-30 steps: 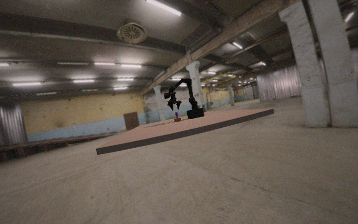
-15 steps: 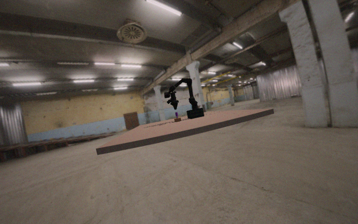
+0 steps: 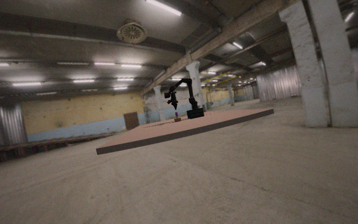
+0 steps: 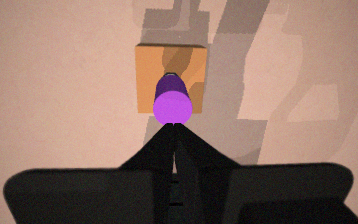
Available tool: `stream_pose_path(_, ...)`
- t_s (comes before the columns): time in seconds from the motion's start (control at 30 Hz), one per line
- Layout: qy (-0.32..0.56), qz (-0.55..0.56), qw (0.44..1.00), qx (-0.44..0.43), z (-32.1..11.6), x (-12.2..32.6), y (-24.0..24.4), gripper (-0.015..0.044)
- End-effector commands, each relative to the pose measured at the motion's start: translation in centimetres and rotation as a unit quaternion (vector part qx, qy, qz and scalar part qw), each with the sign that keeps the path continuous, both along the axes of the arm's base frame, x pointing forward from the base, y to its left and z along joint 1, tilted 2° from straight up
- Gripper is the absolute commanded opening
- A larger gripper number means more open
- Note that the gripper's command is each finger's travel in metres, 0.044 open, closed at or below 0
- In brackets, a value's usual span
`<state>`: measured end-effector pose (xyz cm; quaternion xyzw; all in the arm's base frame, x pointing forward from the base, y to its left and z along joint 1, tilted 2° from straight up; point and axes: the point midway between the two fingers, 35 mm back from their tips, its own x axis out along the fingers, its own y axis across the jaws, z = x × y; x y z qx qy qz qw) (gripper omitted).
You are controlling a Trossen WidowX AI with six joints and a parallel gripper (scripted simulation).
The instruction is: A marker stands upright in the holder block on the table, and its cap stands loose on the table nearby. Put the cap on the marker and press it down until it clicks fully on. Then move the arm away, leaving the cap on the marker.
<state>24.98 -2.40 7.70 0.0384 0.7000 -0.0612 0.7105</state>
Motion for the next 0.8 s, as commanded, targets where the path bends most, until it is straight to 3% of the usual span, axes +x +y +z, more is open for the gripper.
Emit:
stream_pose_path(0.0,0.0,-0.003,1.0,-0.002,-0.2,0.0,-0.1,0.0)
stream_pose_path(0.77,0.0,-0.003,1.0,-0.002,-3.4,0.0,-0.2,0.0)
